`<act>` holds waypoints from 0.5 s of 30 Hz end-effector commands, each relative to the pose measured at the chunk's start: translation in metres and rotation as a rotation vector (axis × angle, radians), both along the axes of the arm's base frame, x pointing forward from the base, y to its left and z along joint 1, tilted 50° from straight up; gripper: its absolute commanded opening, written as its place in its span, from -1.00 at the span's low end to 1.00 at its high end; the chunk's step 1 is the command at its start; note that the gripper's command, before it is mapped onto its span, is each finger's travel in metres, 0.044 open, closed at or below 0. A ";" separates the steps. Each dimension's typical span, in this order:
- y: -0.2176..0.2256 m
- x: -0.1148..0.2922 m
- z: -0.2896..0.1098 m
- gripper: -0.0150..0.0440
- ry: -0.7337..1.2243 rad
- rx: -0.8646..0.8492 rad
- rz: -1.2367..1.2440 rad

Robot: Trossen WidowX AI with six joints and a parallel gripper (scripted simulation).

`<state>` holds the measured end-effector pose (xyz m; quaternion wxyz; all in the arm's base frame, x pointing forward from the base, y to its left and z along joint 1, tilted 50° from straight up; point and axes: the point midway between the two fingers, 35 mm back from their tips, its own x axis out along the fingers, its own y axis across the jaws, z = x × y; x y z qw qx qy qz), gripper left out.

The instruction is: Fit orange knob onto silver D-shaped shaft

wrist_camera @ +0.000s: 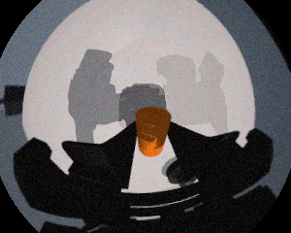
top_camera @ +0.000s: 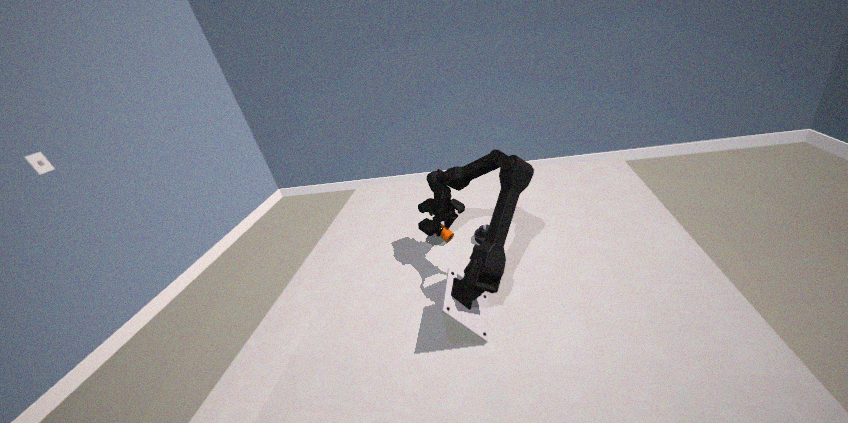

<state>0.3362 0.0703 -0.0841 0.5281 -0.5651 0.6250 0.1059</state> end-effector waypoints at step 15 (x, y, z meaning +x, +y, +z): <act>-0.005 -0.008 0.011 0.12 -0.064 0.168 0.098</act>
